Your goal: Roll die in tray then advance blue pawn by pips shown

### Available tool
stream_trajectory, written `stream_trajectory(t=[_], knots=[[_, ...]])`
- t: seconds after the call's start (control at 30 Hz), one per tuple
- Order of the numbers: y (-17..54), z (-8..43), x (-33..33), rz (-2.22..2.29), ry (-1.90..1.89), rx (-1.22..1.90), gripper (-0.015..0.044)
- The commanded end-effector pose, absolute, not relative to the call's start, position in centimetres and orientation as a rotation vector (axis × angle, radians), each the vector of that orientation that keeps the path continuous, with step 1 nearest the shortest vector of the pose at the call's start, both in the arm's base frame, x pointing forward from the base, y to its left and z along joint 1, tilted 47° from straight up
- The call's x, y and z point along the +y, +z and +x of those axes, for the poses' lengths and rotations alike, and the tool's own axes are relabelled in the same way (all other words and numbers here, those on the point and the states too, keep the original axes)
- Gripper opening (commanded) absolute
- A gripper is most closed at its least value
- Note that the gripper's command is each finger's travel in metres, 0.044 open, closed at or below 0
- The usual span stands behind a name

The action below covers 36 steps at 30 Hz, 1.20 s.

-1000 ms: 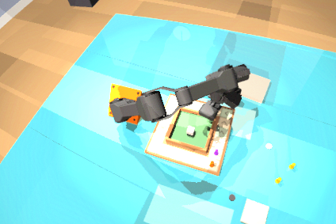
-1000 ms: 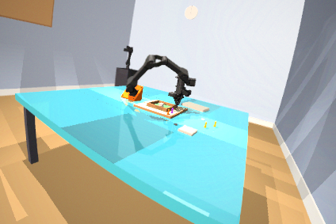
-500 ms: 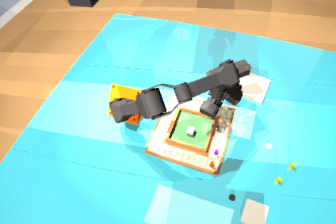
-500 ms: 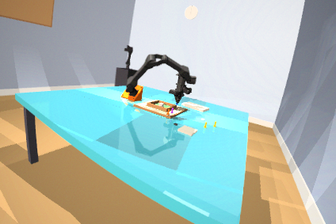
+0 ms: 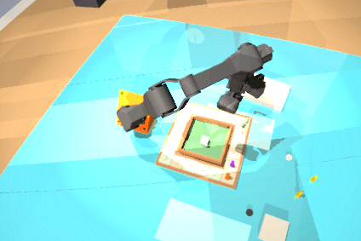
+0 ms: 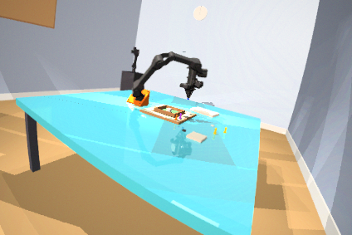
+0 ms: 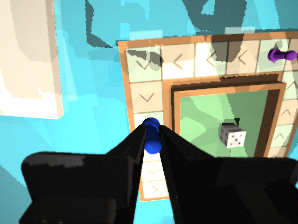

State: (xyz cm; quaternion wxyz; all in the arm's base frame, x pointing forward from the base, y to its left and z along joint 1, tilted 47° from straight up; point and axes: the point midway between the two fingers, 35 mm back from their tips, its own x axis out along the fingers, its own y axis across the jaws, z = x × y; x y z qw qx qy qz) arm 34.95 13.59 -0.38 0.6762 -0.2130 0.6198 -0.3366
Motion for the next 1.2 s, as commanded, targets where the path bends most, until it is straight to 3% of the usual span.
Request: stream_trajectory(t=[0.0, 1.17], knots=[[0.9, 34.8, 15.1, -0.483, -0.753, 1.395, 0.0000], [0.7, 26.6, 13.8, -0.458, -0.769, 1.395, 0.0000]])
